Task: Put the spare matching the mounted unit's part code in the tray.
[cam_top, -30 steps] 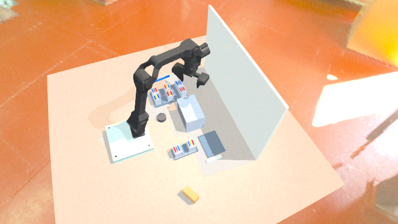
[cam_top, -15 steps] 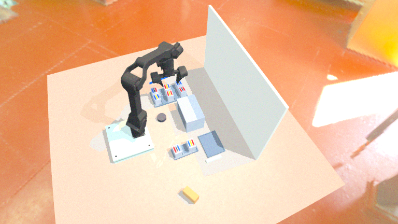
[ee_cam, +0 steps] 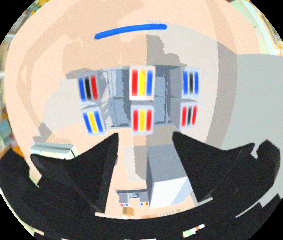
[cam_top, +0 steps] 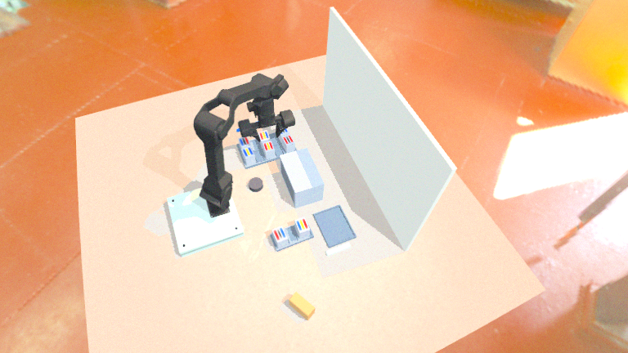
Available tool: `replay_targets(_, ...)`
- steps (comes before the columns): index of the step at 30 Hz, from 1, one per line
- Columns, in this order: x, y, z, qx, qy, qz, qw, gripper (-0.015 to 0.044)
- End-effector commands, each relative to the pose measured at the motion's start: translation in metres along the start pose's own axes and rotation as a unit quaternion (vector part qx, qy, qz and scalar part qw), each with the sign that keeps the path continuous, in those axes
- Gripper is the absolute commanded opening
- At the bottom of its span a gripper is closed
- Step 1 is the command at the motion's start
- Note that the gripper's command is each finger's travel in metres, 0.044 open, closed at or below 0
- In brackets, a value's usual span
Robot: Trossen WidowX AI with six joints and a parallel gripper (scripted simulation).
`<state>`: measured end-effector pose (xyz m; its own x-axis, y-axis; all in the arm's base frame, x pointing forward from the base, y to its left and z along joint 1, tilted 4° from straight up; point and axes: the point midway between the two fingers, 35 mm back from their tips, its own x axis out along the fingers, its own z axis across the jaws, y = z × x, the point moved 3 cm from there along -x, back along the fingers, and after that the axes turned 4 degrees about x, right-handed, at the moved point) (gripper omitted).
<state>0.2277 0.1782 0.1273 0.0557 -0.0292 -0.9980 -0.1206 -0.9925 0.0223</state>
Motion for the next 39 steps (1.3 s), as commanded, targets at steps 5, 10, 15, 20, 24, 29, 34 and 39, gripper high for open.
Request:
replay_targets(5,0.012,0.0,-0.001,0.002,0.0,0.003,1.0,0.03)
replay_targets(10,0.021,-0.001,-0.001,0.002,0.0,0.003,1.0,0.03)
replay_targets(15,0.029,-0.001,-0.001,0.002,0.0,0.003,1.0,0.03)
replay_targets(20,0.037,-0.001,-0.001,0.002,0.0,0.003,1.0,0.03)
replay_targets(24,0.044,-0.001,-0.001,0.002,0.0,0.003,1.0,0.03)
replay_targets(29,0.052,-0.001,-0.001,0.002,0.0,0.003,1.0,0.03)
replay_targets(34,0.06,-0.001,0.0,0.002,0.0,0.003,1.0,0.03)
replay_targets(39,0.068,0.0,0.0,0.002,0.0,0.003,1.0,0.03)
